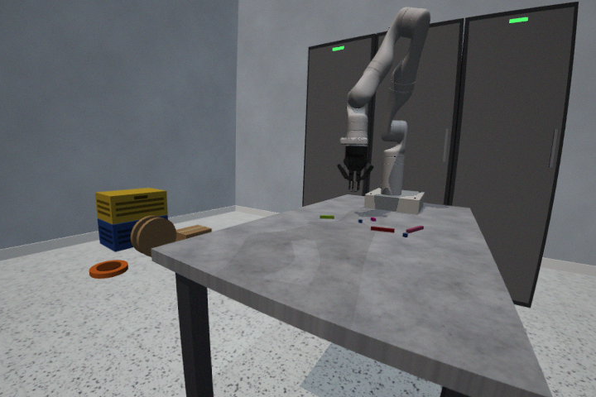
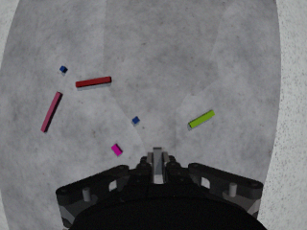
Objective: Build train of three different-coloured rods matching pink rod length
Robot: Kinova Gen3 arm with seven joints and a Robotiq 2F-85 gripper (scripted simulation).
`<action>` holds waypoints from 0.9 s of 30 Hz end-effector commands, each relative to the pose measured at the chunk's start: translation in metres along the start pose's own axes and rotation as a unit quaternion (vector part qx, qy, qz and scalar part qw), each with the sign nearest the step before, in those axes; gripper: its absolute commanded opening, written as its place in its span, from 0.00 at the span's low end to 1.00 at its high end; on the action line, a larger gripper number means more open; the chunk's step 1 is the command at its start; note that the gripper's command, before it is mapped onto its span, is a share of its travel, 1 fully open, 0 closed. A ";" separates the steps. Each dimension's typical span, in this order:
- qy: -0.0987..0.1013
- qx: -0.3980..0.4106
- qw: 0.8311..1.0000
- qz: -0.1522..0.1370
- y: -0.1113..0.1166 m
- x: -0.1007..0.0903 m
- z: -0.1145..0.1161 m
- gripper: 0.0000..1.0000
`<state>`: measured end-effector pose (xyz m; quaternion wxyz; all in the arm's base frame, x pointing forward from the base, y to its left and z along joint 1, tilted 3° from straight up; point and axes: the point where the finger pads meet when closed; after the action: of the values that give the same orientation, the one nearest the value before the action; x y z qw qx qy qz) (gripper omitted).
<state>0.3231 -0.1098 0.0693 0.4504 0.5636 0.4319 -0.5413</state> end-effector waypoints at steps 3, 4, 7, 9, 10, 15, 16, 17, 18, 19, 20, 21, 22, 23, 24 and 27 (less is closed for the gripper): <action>-0.003 0.062 0.998 -0.005 0.005 0.002 -0.004 0.05; -0.003 0.080 0.997 -0.006 0.006 0.002 -0.005 0.05; -0.004 0.138 0.990 -0.007 0.010 0.003 -0.007 0.05; -0.004 0.138 0.990 -0.007 0.010 0.003 -0.007 0.05; -0.004 0.158 0.987 -0.007 0.012 0.003 -0.008 0.05; -0.005 0.255 0.967 -0.006 0.021 0.003 -0.014 0.05; -0.005 0.274 0.962 -0.005 0.023 0.003 -0.015 0.05; -0.005 0.292 0.956 -0.005 0.024 0.003 -0.016 0.05; -0.005 0.309 0.951 -0.004 0.026 0.003 -0.017 0.05; -0.005 0.326 0.945 -0.004 0.028 0.002 -0.018 0.05; -0.005 0.342 0.940 -0.003 0.030 0.002 -0.020 0.05; -0.004 0.357 0.934 -0.002 0.032 0.002 -0.021 0.05; -0.004 0.371 0.929 -0.002 0.033 0.002 -0.022 0.05; -0.004 0.384 0.923 -0.001 0.035 0.002 -0.023 0.05; -0.004 0.397 0.918 0.000 0.036 0.001 -0.024 0.05; -0.004 0.408 0.913 0.000 0.038 0.001 -0.025 0.05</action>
<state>0.3633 -0.0966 0.0706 0.1849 0.6975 0.1757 -0.6697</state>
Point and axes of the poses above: the point where the finger pads meet when closed, its own x axis out along the fingers, its own z axis across the jaws, y = z × x, and after that the axes turned 14 degrees about x, right-handed
